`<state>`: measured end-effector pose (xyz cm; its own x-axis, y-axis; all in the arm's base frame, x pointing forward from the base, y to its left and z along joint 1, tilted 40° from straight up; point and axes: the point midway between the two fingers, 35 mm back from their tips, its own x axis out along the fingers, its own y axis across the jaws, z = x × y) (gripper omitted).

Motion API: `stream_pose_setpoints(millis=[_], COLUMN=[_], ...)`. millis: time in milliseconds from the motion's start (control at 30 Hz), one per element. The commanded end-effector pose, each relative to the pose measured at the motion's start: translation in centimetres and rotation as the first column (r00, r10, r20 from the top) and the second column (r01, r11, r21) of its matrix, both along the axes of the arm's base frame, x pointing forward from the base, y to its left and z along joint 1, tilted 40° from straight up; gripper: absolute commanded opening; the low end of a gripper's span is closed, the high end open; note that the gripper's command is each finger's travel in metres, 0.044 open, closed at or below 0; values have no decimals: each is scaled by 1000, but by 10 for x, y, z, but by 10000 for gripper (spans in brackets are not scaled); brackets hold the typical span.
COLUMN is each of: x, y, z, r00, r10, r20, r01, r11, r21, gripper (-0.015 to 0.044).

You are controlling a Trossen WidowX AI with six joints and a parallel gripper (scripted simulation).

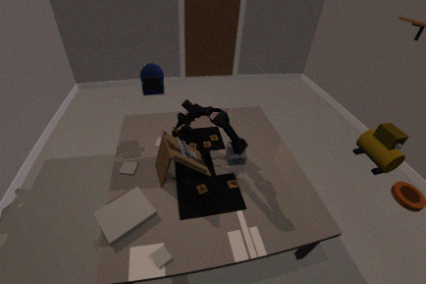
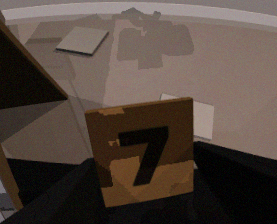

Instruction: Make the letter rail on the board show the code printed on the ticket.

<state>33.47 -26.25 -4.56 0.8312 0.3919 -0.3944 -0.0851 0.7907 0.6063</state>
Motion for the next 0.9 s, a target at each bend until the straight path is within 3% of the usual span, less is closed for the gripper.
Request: stream_pose_setpoints(millis=[0, 867], x=[0, -1], y=[-1, 8], z=[-1, 9], r00=[1000, 1000], r10=[-5, -5], r20=[-4, -4], r01=[5, 5], r11=[1000, 1000], r21=[1, 2], gripper=[0, 0])
